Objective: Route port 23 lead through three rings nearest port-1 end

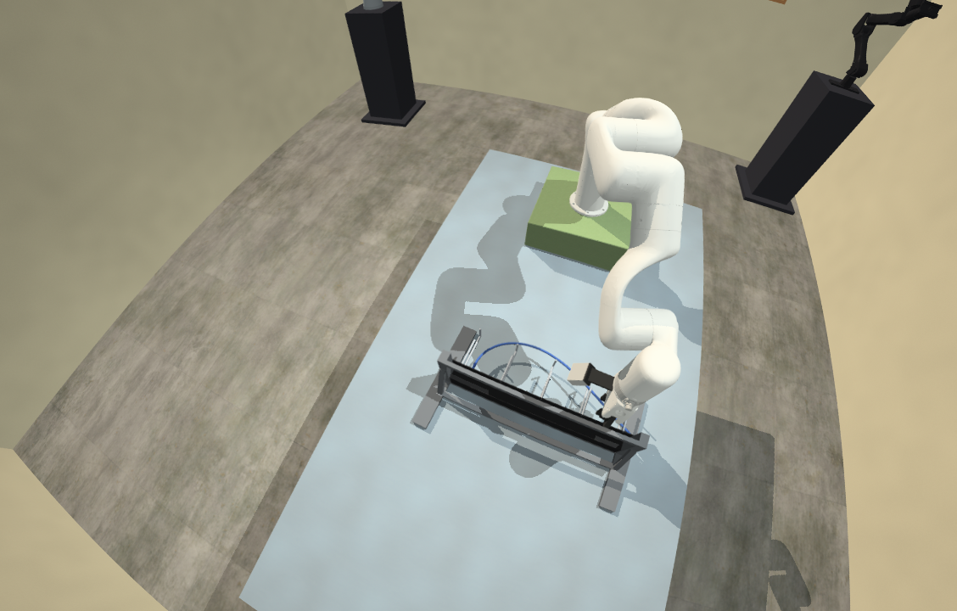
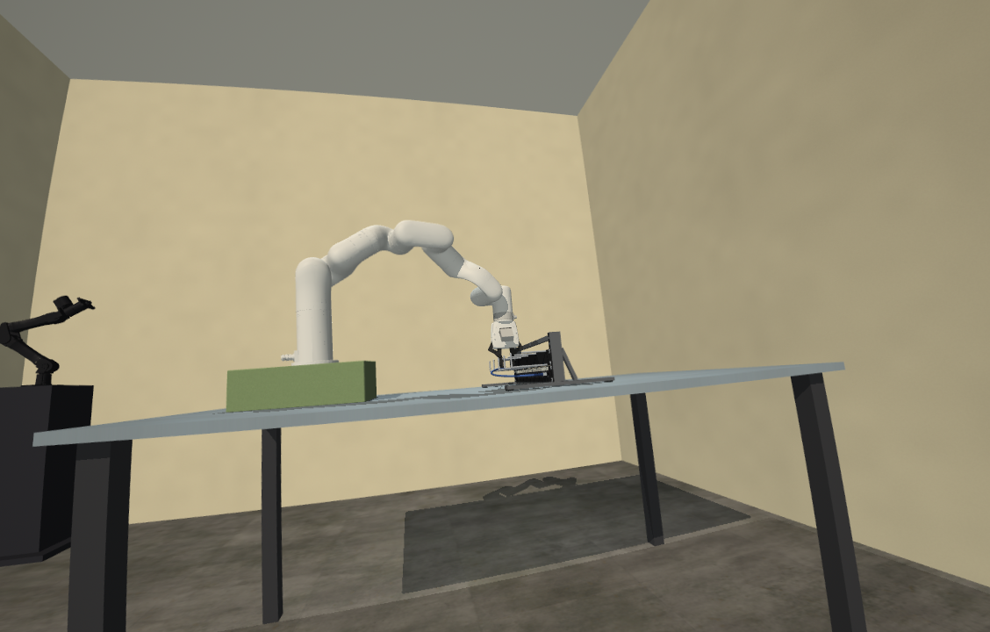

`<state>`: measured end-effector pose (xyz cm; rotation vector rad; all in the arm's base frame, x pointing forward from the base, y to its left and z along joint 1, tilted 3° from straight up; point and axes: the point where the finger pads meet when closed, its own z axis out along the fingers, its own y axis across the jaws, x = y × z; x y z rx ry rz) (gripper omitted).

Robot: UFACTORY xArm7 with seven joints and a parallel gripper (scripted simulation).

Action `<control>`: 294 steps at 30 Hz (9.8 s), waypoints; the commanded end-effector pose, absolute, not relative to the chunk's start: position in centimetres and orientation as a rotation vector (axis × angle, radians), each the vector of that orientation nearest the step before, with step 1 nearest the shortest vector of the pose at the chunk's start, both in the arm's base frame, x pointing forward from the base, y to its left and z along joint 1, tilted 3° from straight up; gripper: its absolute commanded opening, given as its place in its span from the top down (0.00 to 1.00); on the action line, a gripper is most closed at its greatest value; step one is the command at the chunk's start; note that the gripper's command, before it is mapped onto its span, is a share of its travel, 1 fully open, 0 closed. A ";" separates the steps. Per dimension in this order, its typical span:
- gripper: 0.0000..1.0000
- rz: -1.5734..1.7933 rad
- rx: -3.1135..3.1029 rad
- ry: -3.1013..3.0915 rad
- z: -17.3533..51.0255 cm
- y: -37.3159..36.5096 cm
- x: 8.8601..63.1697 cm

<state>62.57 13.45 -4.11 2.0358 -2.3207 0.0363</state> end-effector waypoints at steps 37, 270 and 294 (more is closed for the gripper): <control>0.67 0.040 2.039 -2.324 -3.1 13.5 62.8; 0.67 0.040 2.044 -2.320 -2.9 -5.6 49.9; 0.67 0.040 2.044 -2.320 -4.4 -5.7 49.9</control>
